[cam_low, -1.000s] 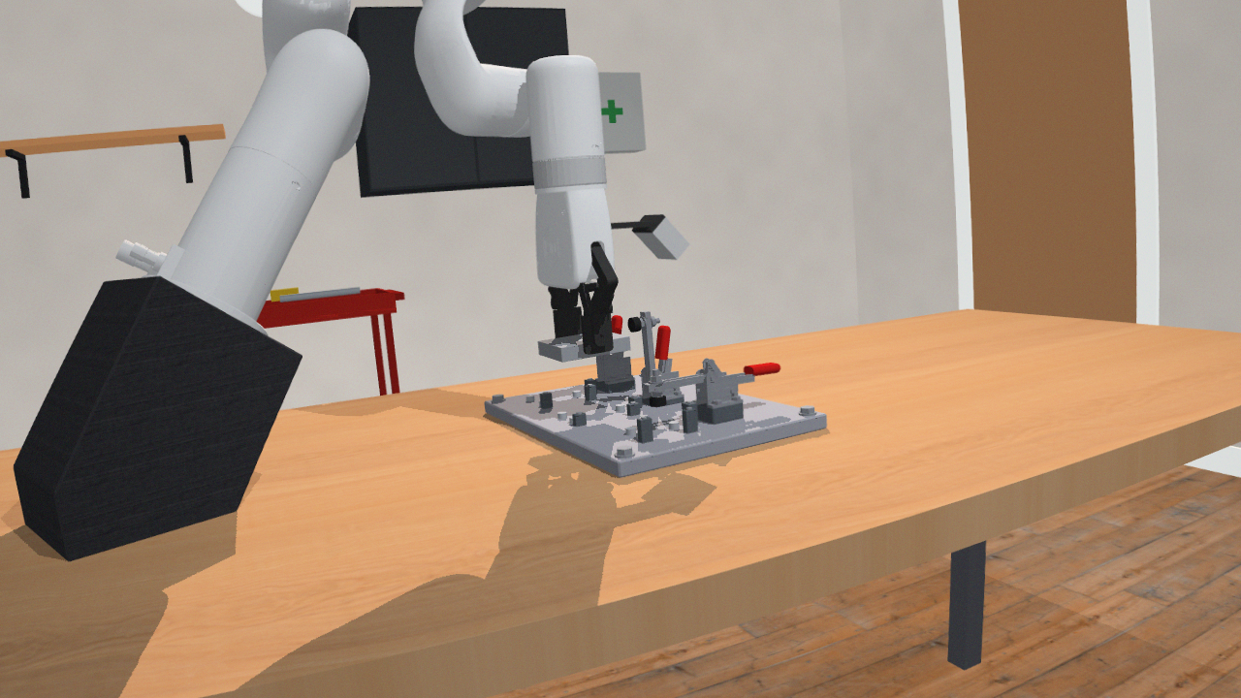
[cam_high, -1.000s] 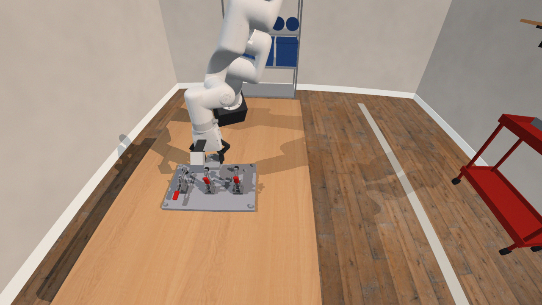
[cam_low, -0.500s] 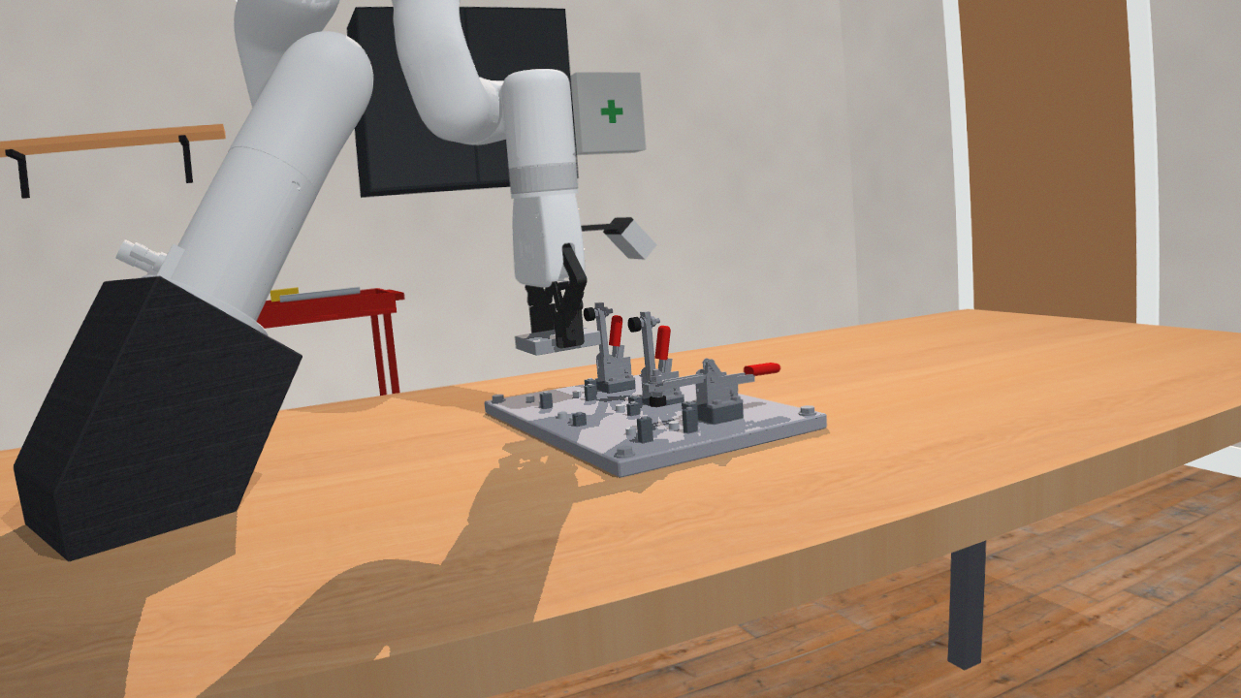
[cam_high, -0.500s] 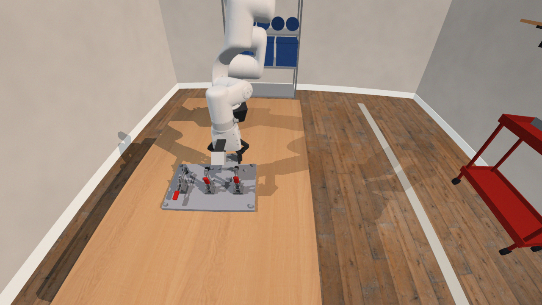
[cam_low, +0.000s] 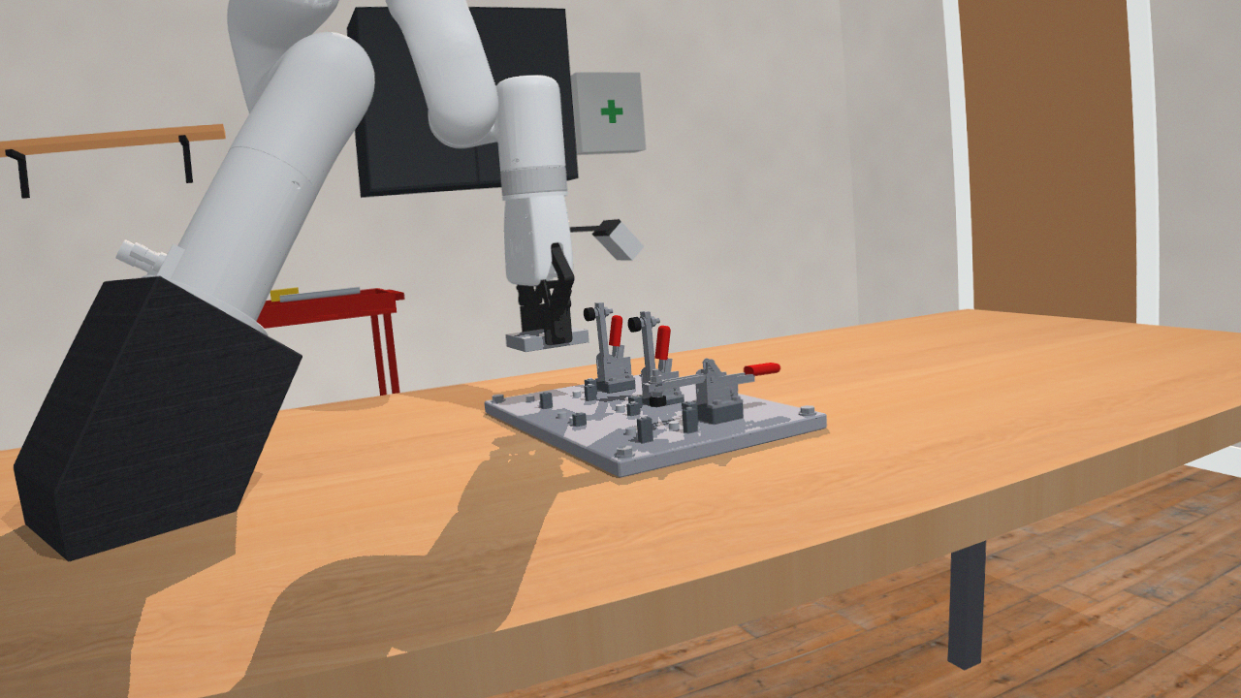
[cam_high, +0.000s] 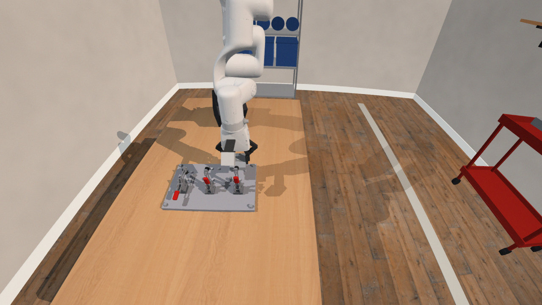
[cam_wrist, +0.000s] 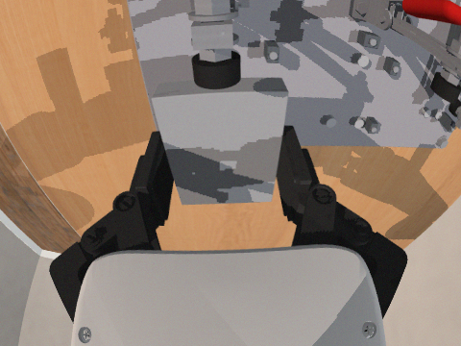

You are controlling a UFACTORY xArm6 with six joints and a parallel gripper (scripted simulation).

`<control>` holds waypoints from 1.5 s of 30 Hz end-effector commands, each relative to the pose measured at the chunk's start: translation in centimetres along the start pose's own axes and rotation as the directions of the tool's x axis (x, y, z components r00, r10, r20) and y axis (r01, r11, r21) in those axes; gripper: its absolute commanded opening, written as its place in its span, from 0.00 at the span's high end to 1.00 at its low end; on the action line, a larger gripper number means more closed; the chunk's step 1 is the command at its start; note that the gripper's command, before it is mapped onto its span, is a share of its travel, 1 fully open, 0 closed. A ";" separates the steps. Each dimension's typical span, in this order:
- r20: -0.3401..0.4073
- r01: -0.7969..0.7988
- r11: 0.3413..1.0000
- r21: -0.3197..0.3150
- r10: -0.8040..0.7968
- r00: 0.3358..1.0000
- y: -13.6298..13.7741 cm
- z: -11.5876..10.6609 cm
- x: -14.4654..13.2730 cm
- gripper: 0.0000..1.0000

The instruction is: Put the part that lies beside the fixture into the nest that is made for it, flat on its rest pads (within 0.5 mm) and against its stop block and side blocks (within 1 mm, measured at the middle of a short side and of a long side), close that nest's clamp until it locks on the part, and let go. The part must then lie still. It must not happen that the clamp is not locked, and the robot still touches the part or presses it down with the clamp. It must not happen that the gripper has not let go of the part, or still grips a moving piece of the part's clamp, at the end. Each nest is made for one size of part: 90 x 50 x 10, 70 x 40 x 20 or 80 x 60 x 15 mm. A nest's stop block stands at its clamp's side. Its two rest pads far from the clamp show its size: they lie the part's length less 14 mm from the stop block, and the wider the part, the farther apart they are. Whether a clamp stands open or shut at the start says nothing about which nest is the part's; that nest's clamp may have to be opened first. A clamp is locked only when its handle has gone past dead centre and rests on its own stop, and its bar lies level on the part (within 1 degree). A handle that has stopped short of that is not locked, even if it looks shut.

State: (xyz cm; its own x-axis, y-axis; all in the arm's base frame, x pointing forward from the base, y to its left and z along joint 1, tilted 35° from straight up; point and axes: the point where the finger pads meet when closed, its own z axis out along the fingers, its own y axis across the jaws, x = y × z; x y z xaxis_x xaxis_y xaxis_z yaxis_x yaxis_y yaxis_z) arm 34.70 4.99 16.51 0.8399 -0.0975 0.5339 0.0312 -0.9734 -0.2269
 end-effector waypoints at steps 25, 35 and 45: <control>0.002 -0.002 1.000 -0.013 0.002 1.000 -0.3 -0.1 0.1 1.00; 0.002 -0.002 1.000 -0.013 0.002 1.000 -0.3 0.1 0.1 1.00; 0.002 -0.002 1.000 -0.013 0.002 1.000 -0.3 1.4 0.2 1.00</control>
State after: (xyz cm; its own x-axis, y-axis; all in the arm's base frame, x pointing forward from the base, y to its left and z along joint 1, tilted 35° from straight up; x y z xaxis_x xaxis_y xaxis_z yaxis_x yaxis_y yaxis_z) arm 35.06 5.39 16.05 0.8426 -0.0990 0.5294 0.0209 -0.9762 -0.2159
